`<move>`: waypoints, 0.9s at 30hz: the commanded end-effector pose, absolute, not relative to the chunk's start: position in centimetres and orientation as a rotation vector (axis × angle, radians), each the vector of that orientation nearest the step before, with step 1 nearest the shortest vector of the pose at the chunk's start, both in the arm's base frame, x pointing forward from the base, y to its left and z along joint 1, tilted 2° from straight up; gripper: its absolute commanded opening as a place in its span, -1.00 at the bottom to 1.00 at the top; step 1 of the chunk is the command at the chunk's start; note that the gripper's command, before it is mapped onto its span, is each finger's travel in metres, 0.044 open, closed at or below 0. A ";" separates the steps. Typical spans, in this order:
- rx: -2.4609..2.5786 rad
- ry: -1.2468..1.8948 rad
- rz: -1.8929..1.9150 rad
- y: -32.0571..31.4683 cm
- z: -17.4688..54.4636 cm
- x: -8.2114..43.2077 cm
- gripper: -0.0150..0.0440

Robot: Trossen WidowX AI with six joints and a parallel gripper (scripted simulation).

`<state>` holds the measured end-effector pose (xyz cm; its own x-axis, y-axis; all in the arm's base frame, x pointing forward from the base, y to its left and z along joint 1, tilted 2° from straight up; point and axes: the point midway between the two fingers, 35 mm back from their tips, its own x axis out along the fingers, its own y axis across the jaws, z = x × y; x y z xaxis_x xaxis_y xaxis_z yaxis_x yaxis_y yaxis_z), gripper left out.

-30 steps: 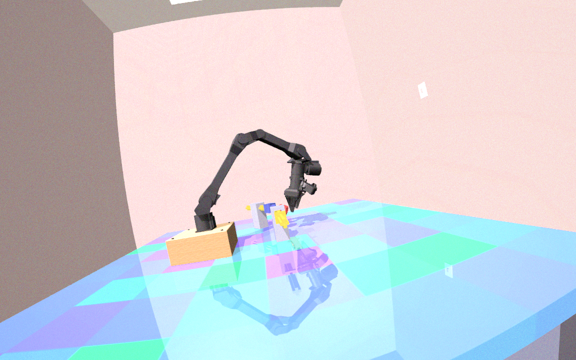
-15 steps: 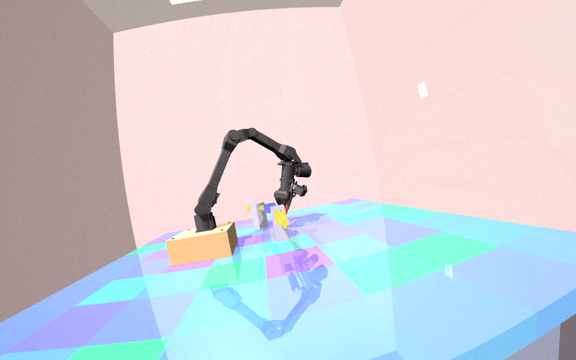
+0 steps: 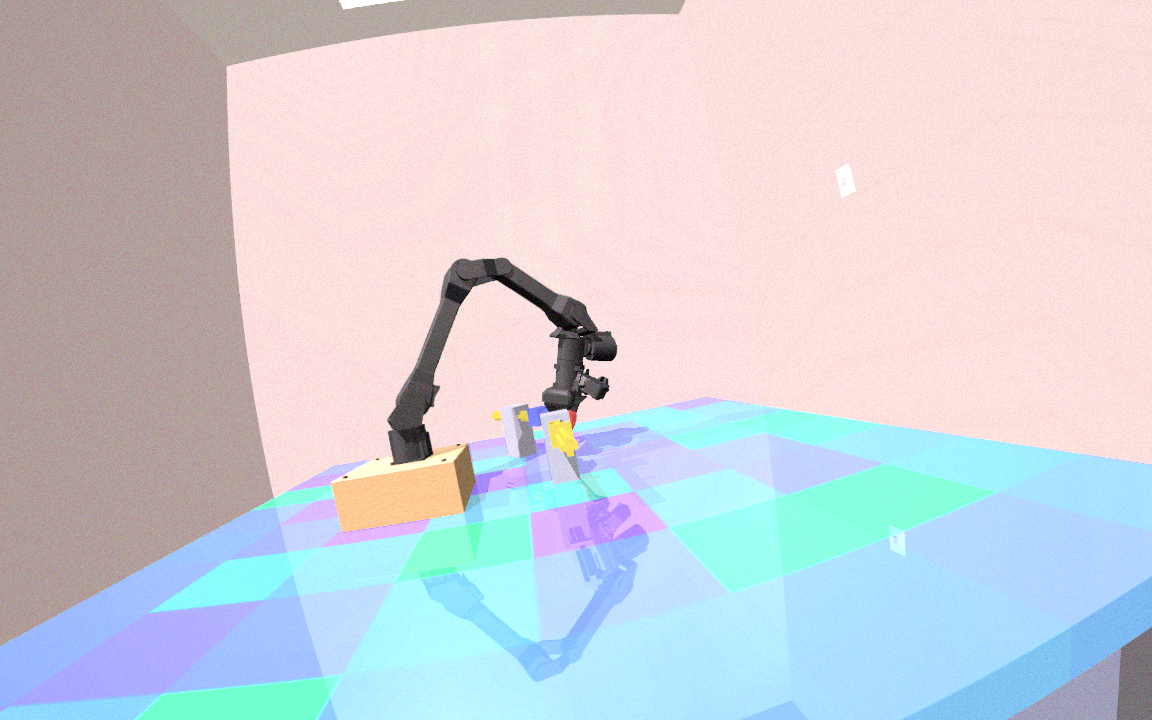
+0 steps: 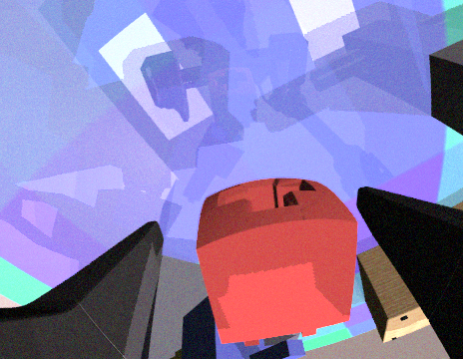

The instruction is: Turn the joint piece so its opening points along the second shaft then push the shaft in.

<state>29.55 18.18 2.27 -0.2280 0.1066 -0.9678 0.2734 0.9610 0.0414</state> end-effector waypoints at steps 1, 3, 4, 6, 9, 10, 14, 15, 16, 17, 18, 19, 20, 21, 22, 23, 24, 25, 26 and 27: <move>0.286 1.809 -0.161 18.3 1.5 29.2 1.00; 0.286 1.809 -0.161 18.3 1.2 29.1 1.00; 0.286 1.809 -0.161 18.3 1.1 29.1 1.00; 0.286 1.809 -0.161 18.3 0.8 29.0 1.00; 0.286 1.809 -0.161 18.3 0.7 29.0 0.91; 0.286 1.809 -0.161 18.3 0.7 29.0 0.82; 0.286 1.809 -0.161 18.3 0.7 29.0 0.47; 0.286 1.809 -0.161 18.3 0.7 29.0 0.38; 0.286 1.809 -0.161 18.3 0.7 29.0 0.29; 0.286 1.809 -0.161 18.3 0.7 29.0 0.20; 0.286 1.809 -0.161 18.3 0.7 29.0 0.12; 0.286 1.809 -0.161 18.3 0.7 29.0 0.12; 0.286 1.809 -0.161 18.3 0.7 29.0 0.12; 0.286 1.809 -0.161 18.3 0.7 29.0 0.12; 0.286 1.809 -0.161 18.3 0.7 29.0 0.12; 0.286 1.809 -0.161 18.3 0.7 29.0 0.12; 0.286 1.809 -0.161 18.3 0.7 29.0 0.12; 0.286 1.809 -0.161 18.3 0.7 29.0 0.12; 0.286 1.809 -0.161 18.3 0.7 29.0 0.12; 0.286 1.809 -0.161 18.3 0.7 29.0 0.12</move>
